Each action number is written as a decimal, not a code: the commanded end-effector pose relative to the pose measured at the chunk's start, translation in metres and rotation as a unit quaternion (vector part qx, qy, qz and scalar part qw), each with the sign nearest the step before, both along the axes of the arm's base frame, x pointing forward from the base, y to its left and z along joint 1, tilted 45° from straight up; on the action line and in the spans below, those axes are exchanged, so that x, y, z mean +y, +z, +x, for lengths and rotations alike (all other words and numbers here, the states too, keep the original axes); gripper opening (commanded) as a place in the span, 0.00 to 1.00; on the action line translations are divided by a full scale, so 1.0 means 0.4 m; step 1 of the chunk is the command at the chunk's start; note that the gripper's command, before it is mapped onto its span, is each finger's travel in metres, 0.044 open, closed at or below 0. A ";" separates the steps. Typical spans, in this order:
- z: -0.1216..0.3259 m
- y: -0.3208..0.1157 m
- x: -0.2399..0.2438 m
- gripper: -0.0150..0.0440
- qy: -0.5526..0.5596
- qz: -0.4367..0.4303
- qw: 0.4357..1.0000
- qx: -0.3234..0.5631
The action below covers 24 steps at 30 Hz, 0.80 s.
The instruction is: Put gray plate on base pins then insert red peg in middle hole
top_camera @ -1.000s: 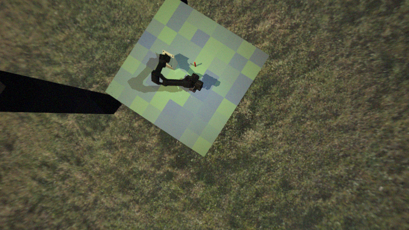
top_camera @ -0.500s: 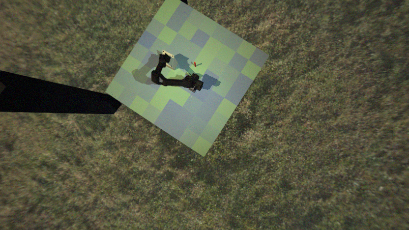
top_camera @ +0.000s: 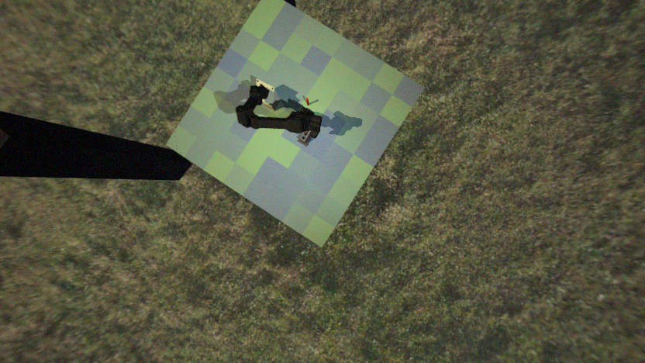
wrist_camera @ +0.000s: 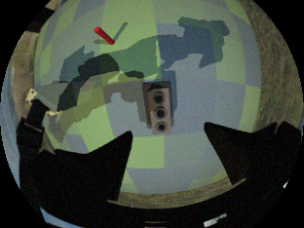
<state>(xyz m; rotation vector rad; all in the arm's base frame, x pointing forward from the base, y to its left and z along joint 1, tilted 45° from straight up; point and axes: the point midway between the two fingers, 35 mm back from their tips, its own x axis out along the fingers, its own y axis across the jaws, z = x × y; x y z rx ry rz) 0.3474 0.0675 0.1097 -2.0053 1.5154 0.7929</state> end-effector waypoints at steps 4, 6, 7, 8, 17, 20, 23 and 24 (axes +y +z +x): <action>-0.012 0.012 0.021 1.00 -0.025 0.008 0.999 -0.019; -0.024 -0.011 0.043 1.00 -0.078 0.027 0.994 -0.069; -0.031 -0.023 0.055 1.00 -0.107 0.037 0.989 -0.096; -0.039 -0.035 0.067 1.00 -0.136 0.046 0.982 -0.123; -0.116 -0.138 0.157 1.00 -0.379 0.123 0.850 -0.344; -0.143 -0.168 0.180 1.00 -0.432 0.138 0.801 -0.391; -0.163 -0.188 0.194 1.00 -0.464 0.146 0.766 -0.421; -0.168 -0.194 0.198 1.00 -0.475 0.149 0.753 -0.430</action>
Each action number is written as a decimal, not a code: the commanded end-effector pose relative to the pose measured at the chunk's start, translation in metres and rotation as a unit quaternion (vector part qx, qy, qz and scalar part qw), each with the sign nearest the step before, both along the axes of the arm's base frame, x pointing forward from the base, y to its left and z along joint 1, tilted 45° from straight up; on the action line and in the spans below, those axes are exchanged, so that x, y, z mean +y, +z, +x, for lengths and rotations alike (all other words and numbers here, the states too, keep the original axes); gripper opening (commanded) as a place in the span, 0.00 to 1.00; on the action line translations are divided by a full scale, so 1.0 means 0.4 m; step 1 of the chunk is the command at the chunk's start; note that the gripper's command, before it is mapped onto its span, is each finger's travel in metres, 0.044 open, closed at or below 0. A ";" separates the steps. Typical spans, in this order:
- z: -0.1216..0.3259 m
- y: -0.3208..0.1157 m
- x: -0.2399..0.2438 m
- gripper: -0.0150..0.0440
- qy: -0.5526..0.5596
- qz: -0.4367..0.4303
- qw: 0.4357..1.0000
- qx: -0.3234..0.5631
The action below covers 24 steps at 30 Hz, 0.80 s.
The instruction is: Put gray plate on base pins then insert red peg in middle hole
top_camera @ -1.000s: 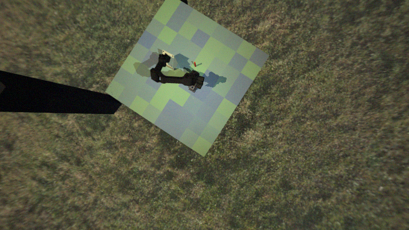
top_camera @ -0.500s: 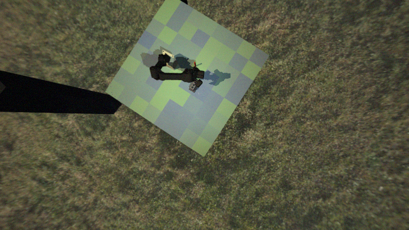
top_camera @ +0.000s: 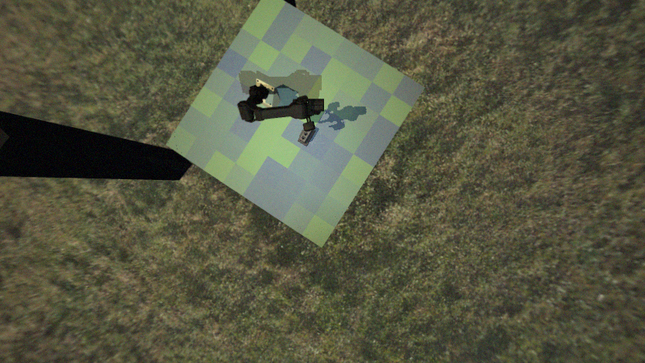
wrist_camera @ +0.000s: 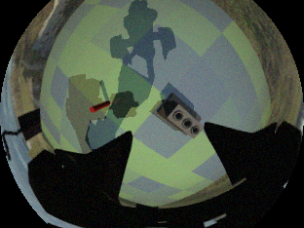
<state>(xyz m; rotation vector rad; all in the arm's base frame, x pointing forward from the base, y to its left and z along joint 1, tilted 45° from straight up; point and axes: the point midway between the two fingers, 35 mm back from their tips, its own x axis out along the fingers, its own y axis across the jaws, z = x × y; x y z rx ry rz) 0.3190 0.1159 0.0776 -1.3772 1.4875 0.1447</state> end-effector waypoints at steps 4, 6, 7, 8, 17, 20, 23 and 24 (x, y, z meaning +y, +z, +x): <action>-0.119 -0.134 0.090 1.00 -0.286 0.084 0.923 -0.244; -0.130 -0.144 0.096 1.00 -0.313 0.091 0.907 -0.268; -0.136 -0.149 0.099 1.00 -0.326 0.094 0.898 -0.280; -0.141 -0.153 0.102 1.00 -0.339 0.098 0.889 -0.291; -0.191 -0.197 0.126 1.00 -0.447 0.126 0.794 -0.392; -0.211 -0.213 0.134 1.00 -0.479 0.134 0.757 -0.423; -0.226 -0.225 0.139 1.00 -0.511 0.143 0.716 -0.454; -0.230 -0.229 0.141 1.00 -0.521 0.146 0.701 -0.464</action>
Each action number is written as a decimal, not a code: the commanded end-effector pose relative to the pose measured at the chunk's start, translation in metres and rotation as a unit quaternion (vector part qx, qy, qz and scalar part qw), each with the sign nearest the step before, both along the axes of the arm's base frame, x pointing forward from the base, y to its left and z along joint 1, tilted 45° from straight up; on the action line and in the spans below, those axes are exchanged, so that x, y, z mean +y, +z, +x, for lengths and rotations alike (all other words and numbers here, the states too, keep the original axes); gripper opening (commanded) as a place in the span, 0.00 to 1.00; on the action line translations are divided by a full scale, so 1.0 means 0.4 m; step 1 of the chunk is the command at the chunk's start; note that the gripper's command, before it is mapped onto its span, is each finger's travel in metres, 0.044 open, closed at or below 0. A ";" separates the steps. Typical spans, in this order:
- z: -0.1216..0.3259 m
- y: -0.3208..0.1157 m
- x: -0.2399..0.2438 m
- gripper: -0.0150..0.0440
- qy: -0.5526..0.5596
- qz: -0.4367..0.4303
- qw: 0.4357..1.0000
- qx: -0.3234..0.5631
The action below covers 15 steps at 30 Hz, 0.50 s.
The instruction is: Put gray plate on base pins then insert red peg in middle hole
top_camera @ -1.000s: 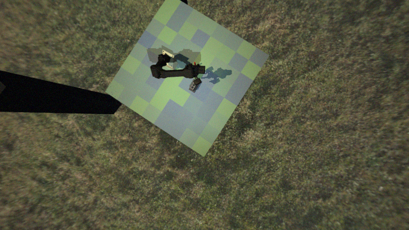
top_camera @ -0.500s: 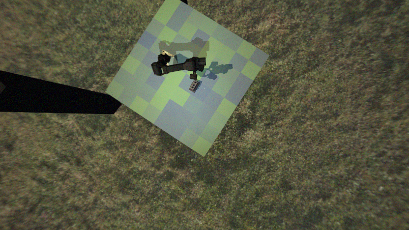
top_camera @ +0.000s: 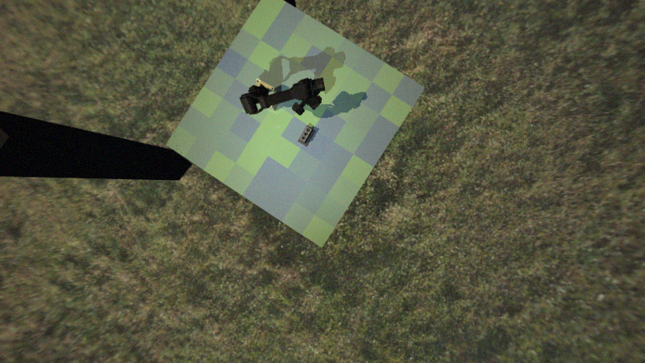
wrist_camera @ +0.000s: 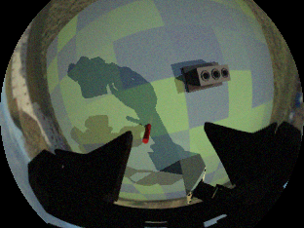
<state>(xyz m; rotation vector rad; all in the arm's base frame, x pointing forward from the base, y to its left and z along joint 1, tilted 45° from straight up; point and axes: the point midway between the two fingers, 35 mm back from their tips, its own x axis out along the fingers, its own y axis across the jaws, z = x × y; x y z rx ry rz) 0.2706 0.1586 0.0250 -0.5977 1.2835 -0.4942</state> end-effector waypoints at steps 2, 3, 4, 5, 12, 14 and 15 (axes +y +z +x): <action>-0.119 -0.105 0.037 1.00 -0.267 0.065 0.934 -0.227; -0.124 -0.109 0.038 1.00 -0.280 0.068 0.927 -0.240; -0.129 -0.113 0.040 1.00 -0.294 0.072 0.919 -0.253; -0.134 -0.123 0.047 1.00 -0.306 0.075 0.912 -0.264; -0.141 -0.137 0.057 1.00 -0.355 0.089 0.877 -0.310; -0.141 -0.137 0.057 1.00 -0.355 0.089 0.877 -0.310; -0.142 -0.136 0.056 1.00 -0.355 0.089 0.877 -0.310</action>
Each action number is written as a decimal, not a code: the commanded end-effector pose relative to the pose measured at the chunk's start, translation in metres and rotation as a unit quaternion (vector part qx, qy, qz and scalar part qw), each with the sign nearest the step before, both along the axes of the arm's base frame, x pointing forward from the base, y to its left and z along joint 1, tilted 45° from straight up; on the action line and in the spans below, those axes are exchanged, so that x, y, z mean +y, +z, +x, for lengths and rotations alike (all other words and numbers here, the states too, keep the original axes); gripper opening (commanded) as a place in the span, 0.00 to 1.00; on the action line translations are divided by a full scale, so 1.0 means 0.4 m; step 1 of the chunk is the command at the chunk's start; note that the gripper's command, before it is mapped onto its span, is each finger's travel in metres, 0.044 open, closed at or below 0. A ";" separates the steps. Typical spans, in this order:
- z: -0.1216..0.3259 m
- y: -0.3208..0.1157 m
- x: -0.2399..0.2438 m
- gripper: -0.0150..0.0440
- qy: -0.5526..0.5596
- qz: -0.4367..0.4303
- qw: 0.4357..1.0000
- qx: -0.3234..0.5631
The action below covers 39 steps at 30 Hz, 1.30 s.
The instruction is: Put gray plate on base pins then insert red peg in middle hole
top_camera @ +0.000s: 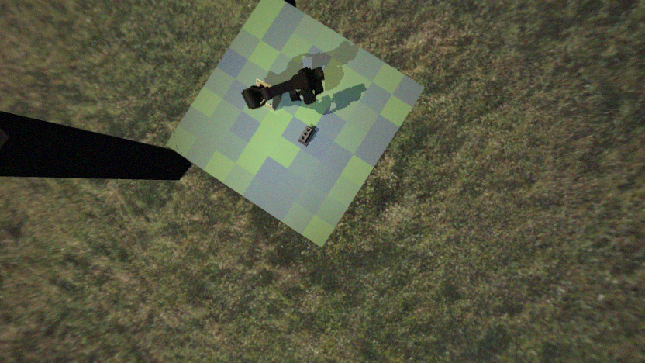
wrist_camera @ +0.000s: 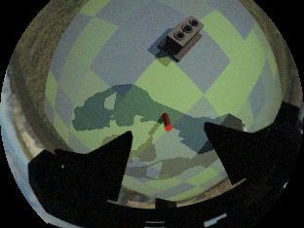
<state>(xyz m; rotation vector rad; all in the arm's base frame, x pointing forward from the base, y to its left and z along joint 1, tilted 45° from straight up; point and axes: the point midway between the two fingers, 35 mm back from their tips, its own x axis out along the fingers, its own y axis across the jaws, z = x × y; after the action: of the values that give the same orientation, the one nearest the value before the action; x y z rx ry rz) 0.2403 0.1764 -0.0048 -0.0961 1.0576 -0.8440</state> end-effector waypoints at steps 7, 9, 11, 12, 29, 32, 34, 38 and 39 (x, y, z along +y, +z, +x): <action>-0.066 -0.062 0.011 1.00 -0.150 0.032 0.980 -0.125; -0.066 -0.062 0.011 1.00 -0.150 0.032 0.980 -0.125; -0.066 -0.061 0.010 1.00 -0.150 0.032 0.980 -0.125; -0.066 -0.061 0.010 1.00 -0.150 0.032 0.980 -0.125; -0.045 -0.129 -0.064 1.00 -0.150 0.031 0.980 -0.126; -0.043 -0.133 -0.068 1.00 -0.150 0.031 0.980 -0.126; -0.041 -0.139 -0.073 1.00 -0.150 0.031 0.980 -0.126; -0.037 -0.151 -0.083 1.00 -0.150 0.031 0.980 -0.126; -0.037 -0.154 -0.086 1.00 -0.150 0.031 0.980 -0.126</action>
<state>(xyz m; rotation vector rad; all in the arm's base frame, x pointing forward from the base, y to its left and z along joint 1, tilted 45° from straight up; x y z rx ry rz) 0.2251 0.1478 -0.0617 0.2354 0.8698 -1.0630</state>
